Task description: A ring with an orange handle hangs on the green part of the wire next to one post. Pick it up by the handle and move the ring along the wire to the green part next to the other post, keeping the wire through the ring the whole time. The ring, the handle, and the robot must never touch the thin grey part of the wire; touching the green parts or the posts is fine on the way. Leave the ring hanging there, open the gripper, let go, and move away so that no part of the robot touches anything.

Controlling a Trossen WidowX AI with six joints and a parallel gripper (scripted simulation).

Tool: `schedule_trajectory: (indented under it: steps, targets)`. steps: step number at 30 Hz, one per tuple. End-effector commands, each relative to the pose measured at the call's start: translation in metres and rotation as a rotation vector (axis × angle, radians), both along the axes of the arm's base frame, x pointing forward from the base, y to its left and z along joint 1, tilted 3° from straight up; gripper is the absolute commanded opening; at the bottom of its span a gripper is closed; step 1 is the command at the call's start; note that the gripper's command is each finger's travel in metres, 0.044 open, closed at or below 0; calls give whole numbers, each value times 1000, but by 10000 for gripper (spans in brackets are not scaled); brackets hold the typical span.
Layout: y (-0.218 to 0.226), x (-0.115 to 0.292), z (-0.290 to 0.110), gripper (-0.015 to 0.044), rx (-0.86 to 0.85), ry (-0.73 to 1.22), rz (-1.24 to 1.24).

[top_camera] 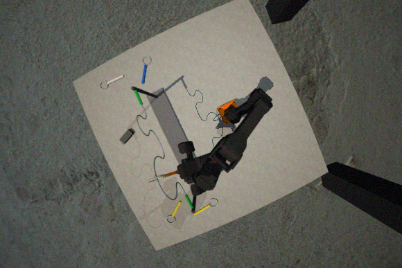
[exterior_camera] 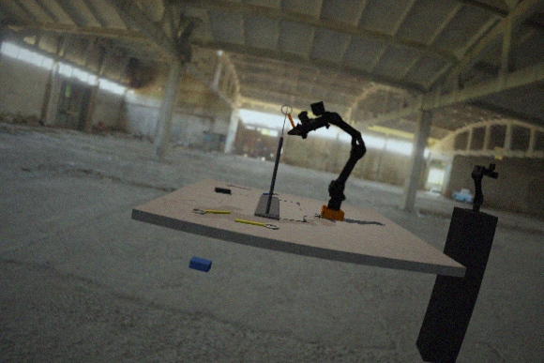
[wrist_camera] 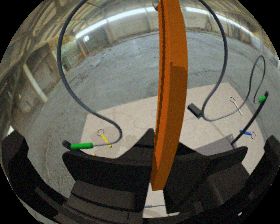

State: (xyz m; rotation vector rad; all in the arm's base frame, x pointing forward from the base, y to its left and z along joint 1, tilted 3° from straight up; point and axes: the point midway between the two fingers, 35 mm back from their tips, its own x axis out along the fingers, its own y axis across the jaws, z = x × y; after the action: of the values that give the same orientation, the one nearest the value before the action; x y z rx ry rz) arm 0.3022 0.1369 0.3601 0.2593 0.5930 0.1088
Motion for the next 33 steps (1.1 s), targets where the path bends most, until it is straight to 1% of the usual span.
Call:
schedule_trajectory:
  steps: [1,33]
  targets:
    - [-1,0,3,-150,-42,-16,4]
    - [-15,2,2,-150,-435,-80,22]
